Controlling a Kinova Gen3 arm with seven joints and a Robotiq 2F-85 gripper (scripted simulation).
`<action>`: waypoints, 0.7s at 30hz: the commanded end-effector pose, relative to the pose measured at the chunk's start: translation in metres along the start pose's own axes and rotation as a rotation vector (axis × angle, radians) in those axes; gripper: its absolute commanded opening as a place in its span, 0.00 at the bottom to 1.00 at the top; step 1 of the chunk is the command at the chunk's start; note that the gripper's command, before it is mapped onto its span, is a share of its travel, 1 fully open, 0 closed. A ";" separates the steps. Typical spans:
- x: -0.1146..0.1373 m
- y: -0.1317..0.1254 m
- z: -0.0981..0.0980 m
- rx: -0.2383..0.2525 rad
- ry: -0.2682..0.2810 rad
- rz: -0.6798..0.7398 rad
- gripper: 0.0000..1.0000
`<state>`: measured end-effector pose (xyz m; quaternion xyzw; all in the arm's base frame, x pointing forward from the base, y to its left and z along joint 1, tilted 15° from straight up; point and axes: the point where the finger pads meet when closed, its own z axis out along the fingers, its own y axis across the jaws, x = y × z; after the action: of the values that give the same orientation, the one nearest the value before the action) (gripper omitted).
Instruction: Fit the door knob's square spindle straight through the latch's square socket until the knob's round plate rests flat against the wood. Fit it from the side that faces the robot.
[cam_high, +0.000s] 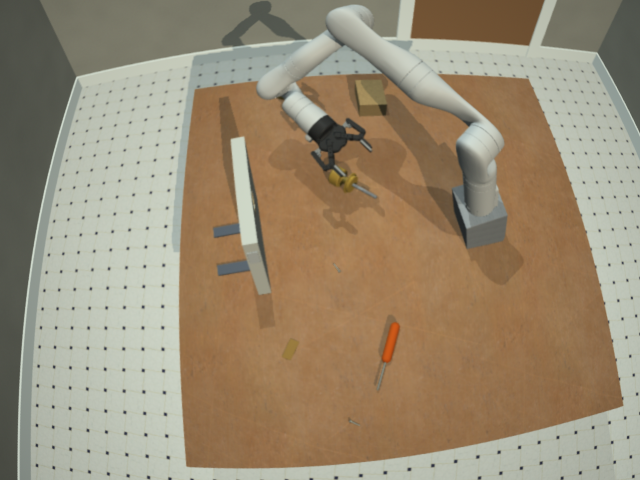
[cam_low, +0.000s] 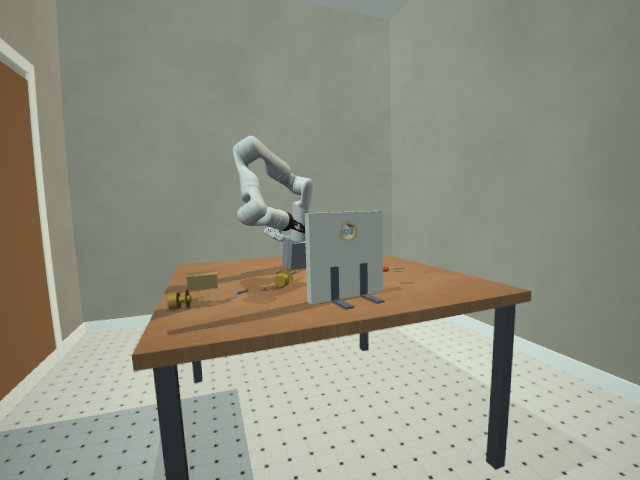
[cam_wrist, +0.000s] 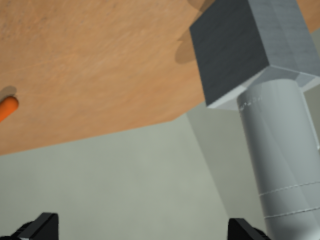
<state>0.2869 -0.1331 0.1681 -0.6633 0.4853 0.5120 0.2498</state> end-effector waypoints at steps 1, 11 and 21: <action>0.011 0.006 0.003 0.022 0.100 -0.031 1.00; 0.058 0.015 0.005 0.036 0.381 -0.161 1.00; 0.111 0.024 -0.023 -0.022 0.792 -0.422 1.00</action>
<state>0.2789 -0.1870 0.0798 -0.8614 0.4167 0.2396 0.1643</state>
